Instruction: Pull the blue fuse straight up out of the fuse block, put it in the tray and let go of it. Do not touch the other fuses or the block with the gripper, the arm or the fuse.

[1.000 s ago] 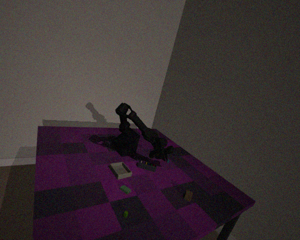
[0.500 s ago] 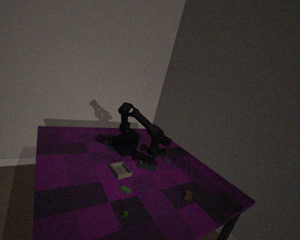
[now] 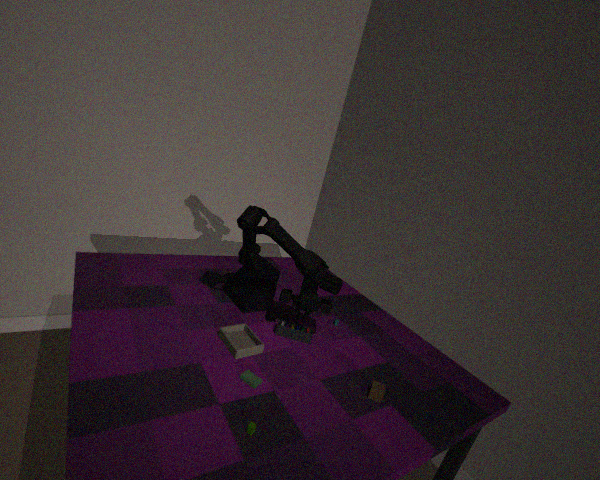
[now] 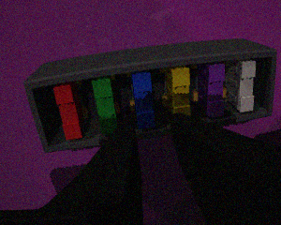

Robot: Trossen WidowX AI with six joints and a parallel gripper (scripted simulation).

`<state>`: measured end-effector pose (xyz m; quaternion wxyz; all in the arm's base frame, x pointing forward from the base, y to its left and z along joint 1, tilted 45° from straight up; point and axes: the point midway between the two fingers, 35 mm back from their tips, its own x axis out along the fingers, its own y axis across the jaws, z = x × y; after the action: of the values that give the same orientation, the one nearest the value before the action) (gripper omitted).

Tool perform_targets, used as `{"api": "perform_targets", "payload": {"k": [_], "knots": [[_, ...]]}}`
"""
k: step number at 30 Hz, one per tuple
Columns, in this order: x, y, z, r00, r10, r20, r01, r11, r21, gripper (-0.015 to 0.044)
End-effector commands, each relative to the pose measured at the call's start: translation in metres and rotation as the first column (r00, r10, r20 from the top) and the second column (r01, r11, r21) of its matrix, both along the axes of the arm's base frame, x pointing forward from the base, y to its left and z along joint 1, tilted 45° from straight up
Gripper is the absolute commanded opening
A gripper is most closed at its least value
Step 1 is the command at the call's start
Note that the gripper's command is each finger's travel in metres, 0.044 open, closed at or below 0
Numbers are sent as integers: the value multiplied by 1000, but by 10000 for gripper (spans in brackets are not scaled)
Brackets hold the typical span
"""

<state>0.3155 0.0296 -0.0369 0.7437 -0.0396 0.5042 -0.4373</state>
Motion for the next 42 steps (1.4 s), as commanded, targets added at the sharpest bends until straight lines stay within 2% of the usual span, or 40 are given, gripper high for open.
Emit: {"api": "perform_targets", "payload": {"k": [1,42], "knots": [[0,-3,-3,1000,4,-4,-4,1000,-5,72],[3,-24,-24,1000,4,-3,-4,1000,-7,72]]}}
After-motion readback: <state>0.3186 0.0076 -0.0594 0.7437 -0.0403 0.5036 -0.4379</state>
